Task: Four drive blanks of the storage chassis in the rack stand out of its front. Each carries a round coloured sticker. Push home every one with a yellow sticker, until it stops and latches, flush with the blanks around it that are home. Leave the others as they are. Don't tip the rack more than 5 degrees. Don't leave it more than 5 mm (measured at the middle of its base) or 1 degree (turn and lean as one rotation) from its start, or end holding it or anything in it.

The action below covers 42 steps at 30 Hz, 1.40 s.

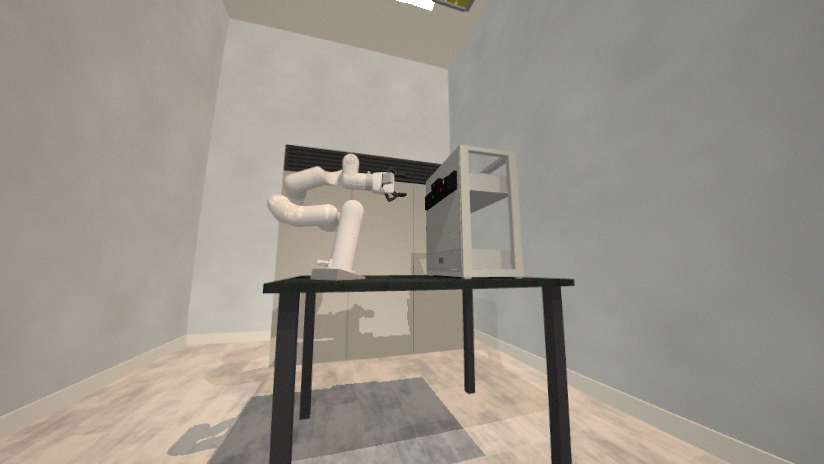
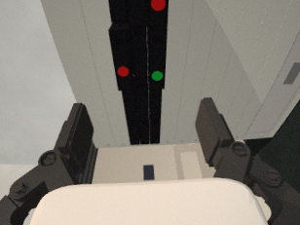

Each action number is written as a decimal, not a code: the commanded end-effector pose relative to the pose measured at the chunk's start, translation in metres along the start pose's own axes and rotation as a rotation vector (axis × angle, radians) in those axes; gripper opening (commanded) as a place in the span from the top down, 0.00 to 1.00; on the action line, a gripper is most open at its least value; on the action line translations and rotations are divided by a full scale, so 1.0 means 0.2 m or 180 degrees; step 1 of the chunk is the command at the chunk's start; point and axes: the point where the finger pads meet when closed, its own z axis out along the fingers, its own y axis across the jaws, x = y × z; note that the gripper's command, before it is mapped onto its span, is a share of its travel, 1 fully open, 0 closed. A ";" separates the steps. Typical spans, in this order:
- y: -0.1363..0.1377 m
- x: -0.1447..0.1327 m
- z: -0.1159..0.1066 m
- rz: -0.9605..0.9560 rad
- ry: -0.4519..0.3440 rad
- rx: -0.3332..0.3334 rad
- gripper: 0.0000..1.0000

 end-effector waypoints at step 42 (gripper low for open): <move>-0.07 -0.24 0.58 -0.0006 0.0006 0.0002 0.00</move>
